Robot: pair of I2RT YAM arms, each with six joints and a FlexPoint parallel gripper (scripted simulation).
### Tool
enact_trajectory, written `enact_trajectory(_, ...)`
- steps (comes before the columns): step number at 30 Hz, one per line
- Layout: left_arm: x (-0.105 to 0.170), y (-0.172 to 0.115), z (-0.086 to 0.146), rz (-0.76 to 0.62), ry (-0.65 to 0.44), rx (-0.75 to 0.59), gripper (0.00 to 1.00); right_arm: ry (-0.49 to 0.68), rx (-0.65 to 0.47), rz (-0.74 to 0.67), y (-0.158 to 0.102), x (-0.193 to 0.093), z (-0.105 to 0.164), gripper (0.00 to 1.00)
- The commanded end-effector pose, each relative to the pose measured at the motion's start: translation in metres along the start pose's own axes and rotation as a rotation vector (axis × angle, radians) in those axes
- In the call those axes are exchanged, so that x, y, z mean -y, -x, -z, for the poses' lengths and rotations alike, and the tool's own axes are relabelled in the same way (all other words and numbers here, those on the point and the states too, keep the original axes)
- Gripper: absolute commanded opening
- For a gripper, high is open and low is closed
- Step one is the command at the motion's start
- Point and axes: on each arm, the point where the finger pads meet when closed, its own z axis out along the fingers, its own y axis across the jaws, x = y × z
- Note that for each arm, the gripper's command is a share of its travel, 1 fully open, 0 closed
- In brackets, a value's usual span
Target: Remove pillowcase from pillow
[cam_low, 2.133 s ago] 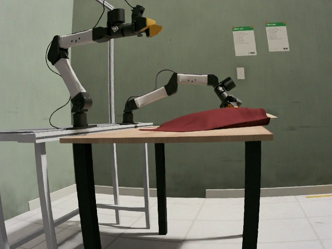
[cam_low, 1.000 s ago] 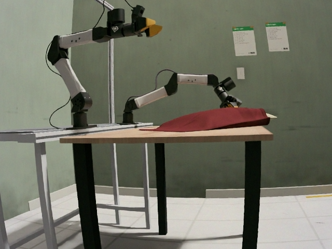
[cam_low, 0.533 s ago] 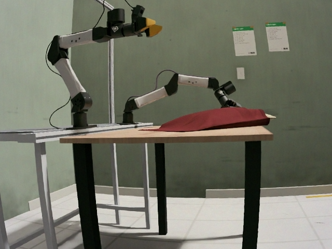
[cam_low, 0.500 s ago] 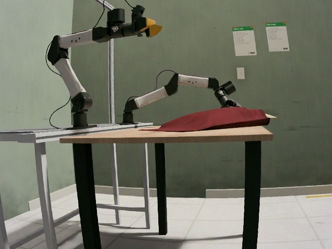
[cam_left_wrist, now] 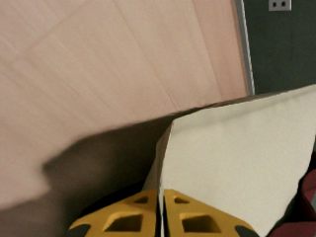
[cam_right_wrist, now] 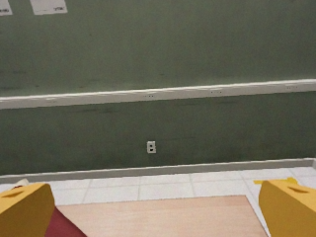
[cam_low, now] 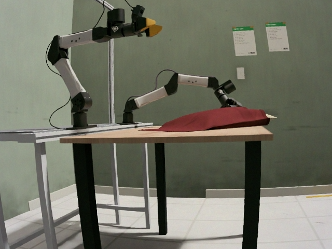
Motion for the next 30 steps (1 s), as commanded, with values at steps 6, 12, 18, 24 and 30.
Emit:
enact_trajectory(6,0.014,-0.008,0.006,-0.023,-0.024,-0.006,0.00,0.006,0.008,0.007,0.008,0.000,0.003,1.00)
enact_trajectory(12,0.019,-0.010,0.011,-0.031,-0.033,-0.002,0.00,0.006,0.008,0.007,0.008,0.000,0.003,0.60)
enact_trajectory(18,0.019,-0.009,0.010,-0.031,-0.035,0.000,0.00,0.006,0.008,0.005,0.008,0.000,0.003,0.60)
enact_trajectory(24,0.019,-0.010,0.010,-0.033,-0.035,-0.002,0.00,0.006,0.008,0.004,0.008,0.000,0.003,0.60)
enact_trajectory(30,0.021,-0.010,0.012,-0.035,-0.038,-0.001,0.00,0.006,0.008,0.004,0.008,0.000,0.003,0.60)
